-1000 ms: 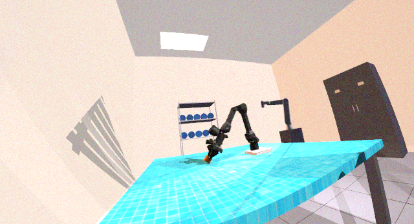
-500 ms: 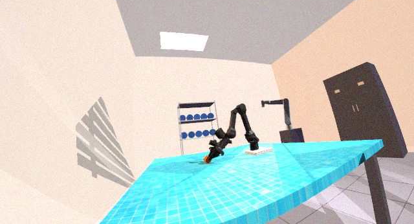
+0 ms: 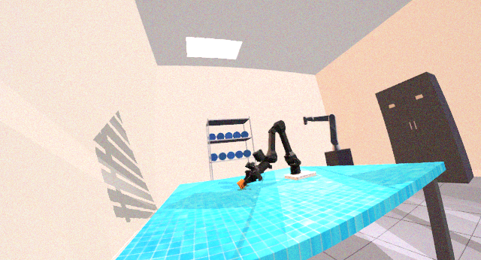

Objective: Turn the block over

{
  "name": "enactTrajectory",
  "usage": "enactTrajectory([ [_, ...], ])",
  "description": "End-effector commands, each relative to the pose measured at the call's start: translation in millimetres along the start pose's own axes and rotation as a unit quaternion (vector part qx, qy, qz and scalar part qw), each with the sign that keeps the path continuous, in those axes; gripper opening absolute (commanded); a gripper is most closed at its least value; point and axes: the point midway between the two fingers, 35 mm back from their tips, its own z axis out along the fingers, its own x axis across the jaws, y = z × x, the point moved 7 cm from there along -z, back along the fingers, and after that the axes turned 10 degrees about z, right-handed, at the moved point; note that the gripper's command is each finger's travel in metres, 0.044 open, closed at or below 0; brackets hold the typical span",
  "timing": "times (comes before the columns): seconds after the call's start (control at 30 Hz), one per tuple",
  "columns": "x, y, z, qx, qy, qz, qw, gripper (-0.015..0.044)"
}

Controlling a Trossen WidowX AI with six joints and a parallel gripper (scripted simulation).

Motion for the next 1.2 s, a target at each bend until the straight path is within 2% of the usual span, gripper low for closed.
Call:
enactTrajectory([
  [0.0, -0.4, -0.5, -1.1, -0.006, -0.001, -0.002, 1.000, 0.0000],
  [0.27, -0.4, -0.5, -1.1, -0.006, -0.001, -0.002, 1.000, 0.0000],
  [0.83, -0.4, -0.5, -1.1, -0.006, -0.001, -0.002, 1.000, 0.0440],
  [1.17, -0.4, -0.5, -1.1, -0.006, -0.001, -0.002, 1.000, 0.0440],
])
